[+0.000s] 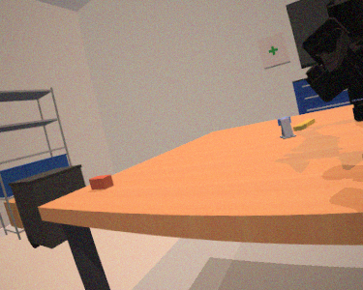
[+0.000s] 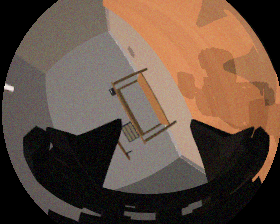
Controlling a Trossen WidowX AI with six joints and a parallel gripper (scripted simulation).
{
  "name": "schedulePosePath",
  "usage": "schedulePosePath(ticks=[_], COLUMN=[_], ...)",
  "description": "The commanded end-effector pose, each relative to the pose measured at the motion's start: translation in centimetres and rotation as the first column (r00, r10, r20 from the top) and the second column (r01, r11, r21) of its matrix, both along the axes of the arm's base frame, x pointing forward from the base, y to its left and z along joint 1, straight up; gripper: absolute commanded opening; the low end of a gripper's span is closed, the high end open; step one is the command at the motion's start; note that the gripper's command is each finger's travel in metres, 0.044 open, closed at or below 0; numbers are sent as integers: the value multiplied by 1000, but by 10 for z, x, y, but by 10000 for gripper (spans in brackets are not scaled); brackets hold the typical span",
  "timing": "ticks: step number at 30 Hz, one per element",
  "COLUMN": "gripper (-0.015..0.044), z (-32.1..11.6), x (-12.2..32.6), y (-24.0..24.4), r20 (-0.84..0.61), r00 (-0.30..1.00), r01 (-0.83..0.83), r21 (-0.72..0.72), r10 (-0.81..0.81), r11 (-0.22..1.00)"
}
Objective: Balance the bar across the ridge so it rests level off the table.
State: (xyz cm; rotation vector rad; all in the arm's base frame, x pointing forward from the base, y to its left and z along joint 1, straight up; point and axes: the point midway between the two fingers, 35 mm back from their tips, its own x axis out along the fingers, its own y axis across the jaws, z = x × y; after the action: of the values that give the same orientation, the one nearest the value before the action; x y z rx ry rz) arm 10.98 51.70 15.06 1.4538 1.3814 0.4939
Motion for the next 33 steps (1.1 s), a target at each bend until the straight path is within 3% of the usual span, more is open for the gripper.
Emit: schedulePosePath(ticks=[1,4,20,33], gripper=[374,315,315,315], z=[0,-2,-16,-25], x=[1,9,104,166], y=[0,-5,-68,-135], r20=[2,36,365,501], r00=[1000,999,930,837], r01=[0,7,78,127], r21=[-2,-27,-330,-570], r10=[0,-6,51,221], r11=[1000,1000,941,812])
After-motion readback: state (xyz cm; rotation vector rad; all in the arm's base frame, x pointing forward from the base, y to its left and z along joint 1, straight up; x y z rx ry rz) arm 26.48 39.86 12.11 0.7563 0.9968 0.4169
